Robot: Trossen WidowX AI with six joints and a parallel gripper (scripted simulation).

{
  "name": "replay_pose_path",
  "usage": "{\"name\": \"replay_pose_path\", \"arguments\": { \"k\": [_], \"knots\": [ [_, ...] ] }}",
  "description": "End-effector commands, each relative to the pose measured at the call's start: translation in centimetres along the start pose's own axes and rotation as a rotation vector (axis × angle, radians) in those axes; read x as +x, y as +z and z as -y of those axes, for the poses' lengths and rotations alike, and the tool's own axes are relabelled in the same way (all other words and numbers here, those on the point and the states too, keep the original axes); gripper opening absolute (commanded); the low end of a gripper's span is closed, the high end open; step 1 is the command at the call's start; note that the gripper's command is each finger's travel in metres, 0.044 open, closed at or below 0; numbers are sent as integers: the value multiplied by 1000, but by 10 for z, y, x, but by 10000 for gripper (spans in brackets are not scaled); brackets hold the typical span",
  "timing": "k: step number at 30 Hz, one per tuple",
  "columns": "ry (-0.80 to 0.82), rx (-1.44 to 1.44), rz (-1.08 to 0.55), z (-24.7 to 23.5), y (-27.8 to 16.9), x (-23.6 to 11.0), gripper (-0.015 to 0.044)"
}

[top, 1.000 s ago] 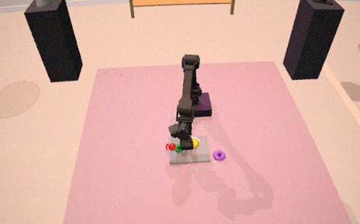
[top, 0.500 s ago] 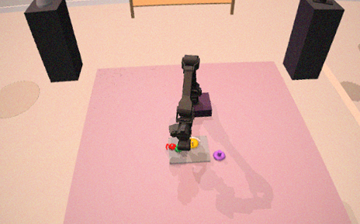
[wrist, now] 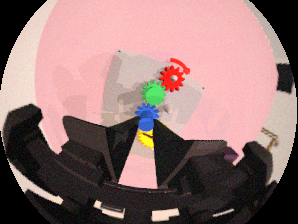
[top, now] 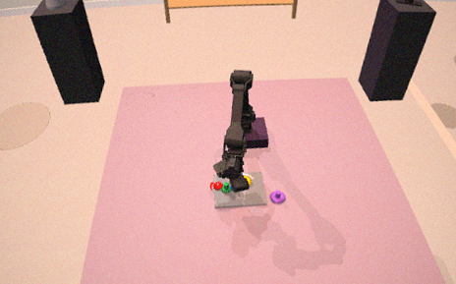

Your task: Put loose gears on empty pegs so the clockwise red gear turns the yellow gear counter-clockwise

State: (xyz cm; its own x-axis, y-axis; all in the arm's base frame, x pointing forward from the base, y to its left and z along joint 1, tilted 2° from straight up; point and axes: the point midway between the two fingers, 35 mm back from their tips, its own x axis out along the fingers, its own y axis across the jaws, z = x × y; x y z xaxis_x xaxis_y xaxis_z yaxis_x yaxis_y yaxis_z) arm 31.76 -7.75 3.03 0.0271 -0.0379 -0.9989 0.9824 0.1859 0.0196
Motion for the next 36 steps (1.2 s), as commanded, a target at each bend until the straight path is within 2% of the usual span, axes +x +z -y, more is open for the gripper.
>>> {"name": "replay_pose_path", "arguments": {
  "k": [1,4,9,10,15,21,25,26,30,36],
  "knots": [
    [2,-65,-3,-1,0,2,0],
    [2,-40,-3,-1,0,2,0],
    [2,12,-3,-1,0,1,131],
    [2,32,-3,-1,0,1,140],
    [2,100,-3,-1,-1,-9,140],
    [2,184,-3,-1,-1,-46,140],
    [2,187,-3,0,-1,-47,140],
    [2,166,-1,-1,-1,-42,166],
    [2,166,-2,3,-2,-87,271],
    [2,166,-2,3,-2,-90,429]
  ]
}}
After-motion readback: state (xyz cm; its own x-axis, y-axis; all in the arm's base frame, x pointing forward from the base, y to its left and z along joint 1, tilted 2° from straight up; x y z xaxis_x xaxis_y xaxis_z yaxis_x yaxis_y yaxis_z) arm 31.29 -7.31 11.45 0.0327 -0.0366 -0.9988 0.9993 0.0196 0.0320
